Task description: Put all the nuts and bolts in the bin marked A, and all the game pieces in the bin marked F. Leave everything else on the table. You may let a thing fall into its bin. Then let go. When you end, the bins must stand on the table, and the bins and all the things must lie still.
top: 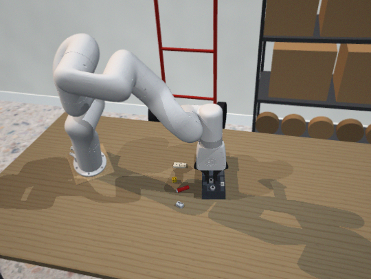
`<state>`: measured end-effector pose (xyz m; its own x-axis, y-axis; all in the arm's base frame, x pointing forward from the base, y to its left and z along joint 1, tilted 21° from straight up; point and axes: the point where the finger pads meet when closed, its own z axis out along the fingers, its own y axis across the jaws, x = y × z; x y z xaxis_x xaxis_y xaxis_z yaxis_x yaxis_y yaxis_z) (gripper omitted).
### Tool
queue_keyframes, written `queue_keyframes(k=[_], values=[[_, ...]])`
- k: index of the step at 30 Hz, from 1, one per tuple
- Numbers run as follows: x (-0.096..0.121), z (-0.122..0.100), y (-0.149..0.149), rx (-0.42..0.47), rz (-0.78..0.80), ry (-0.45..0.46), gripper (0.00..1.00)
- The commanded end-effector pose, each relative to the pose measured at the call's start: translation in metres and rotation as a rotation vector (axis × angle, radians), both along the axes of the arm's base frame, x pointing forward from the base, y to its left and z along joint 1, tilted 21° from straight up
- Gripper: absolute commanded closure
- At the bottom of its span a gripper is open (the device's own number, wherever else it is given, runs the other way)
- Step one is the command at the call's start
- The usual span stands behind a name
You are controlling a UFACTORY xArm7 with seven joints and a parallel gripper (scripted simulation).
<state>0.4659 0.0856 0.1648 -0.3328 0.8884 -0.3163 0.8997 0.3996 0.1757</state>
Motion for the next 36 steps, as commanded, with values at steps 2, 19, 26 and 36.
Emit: queue_keyframes(k=[2, 19, 26, 36], values=[[0.004, -0.008, -0.001, 0.001, 0.002, -0.005, 1.0], [0.008, -0.02, -0.004, 0.001, 0.002, -0.005, 1.0], [0.008, -0.02, -0.004, 0.001, 0.002, -0.005, 0.7], [0.008, -0.02, -0.004, 0.001, 0.002, -0.005, 0.7]])
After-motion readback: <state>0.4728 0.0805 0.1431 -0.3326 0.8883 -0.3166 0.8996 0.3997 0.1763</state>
